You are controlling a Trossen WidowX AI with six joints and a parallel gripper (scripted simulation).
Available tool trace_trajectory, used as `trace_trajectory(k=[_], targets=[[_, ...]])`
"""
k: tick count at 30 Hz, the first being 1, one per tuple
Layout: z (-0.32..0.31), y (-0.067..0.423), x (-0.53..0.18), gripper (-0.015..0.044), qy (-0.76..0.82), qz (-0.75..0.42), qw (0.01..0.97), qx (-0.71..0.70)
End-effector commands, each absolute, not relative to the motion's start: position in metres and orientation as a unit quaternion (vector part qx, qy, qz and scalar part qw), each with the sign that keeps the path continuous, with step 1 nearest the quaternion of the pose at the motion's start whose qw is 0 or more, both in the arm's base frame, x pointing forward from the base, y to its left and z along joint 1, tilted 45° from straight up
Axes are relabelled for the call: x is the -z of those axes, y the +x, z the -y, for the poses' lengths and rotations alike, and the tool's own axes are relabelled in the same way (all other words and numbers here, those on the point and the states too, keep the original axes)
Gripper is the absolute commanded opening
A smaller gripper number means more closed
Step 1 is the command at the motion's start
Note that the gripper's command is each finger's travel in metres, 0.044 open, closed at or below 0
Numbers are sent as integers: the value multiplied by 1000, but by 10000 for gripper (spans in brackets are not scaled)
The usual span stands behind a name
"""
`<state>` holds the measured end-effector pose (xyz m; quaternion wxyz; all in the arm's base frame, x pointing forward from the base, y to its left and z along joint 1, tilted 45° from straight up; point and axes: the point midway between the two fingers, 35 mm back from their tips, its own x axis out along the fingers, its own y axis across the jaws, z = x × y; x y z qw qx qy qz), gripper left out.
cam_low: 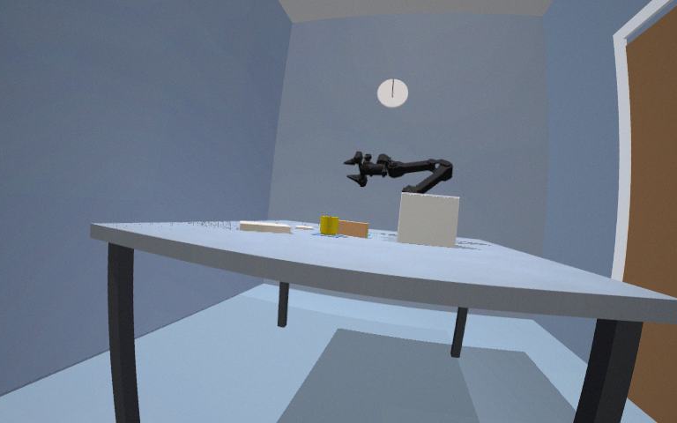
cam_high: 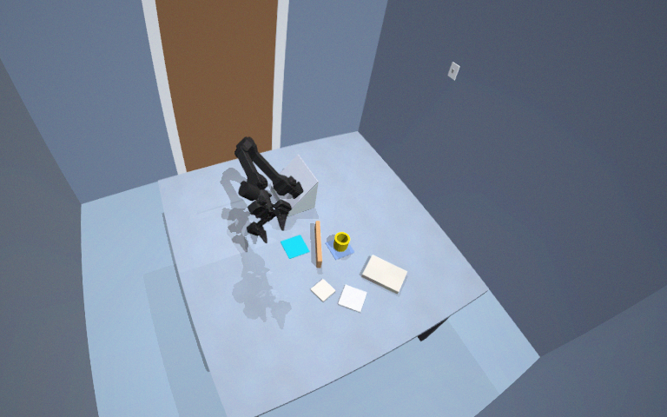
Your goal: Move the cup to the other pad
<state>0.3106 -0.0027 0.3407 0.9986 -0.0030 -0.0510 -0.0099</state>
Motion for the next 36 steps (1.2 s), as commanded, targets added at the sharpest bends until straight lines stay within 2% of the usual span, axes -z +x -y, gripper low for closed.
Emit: trace_trajectory(k=[1,9,15,20,25,30,36], targets=[[2,313,-338,374,4,45,999,10],[-35,368,-224,167,246,-206,945,70],[-69,370,-129,167,346,-352,846,202],[-89,353,-68,167,365,-404,773,326],[-101,326,-16,167,344,-388,712,473],[-106,296,21,167,294,-308,687,588],[-109,281,33,167,276,-273,688,614]])
